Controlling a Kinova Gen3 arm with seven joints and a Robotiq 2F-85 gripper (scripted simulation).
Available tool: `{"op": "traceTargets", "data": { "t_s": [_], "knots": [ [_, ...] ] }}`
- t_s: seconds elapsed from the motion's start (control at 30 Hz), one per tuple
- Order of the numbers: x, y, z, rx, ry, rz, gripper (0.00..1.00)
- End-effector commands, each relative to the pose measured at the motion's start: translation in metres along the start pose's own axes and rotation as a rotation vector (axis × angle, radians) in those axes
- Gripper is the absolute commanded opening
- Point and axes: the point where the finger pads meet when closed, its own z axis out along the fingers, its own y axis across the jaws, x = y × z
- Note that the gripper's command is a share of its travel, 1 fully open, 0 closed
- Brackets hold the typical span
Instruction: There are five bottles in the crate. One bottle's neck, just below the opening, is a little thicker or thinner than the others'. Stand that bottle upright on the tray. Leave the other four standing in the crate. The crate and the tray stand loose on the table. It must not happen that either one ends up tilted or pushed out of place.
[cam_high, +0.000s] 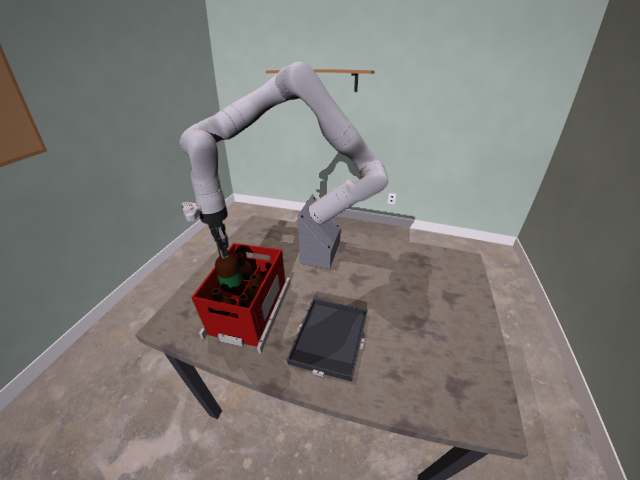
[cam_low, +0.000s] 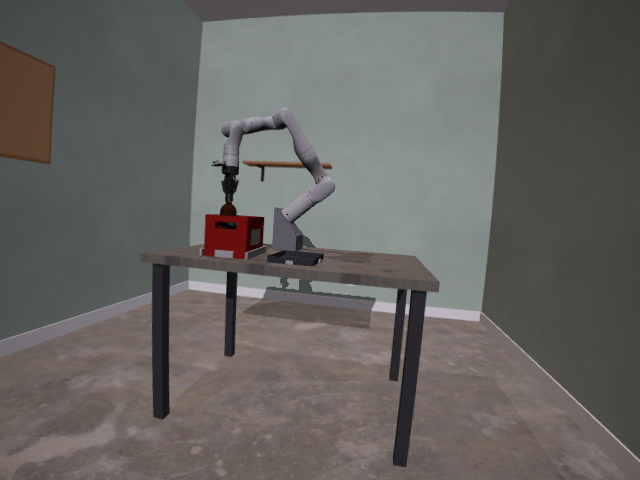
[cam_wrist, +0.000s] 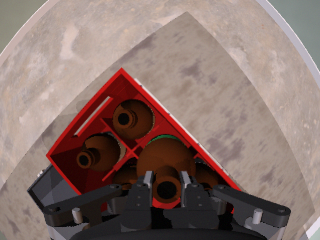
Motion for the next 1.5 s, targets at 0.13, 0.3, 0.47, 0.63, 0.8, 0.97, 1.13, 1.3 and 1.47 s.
{"op": "traceTargets", "data": {
  "t_s": [0.13, 0.3, 0.47, 0.63, 0.8, 0.97, 1.13, 1.3, 1.47],
  "knots": [
    [0.001, 0.0, -0.011, -0.001, 0.007, 0.001, 0.0],
    [0.001, 0.0, -0.014, -0.001, 0.007, 0.001, 0.0],
    [0.001, 0.0, -0.018, -0.001, 0.007, 0.001, 0.0],
    [0.001, 0.0, -0.022, -0.001, 0.007, 0.001, 0.0],
    [0.001, 0.0, -0.023, -0.001, 0.007, 0.001, 0.0],
    [0.001, 0.0, -0.024, -0.001, 0.007, 0.001, 0.0],
    [0.001, 0.0, -0.024, -0.001, 0.007, 0.001, 0.0],
    [0.001, 0.0, -0.024, -0.001, 0.007, 0.001, 0.0],
    [0.001, 0.0, -0.024, -0.001, 0.007, 0.001, 0.0]
  ]
}}
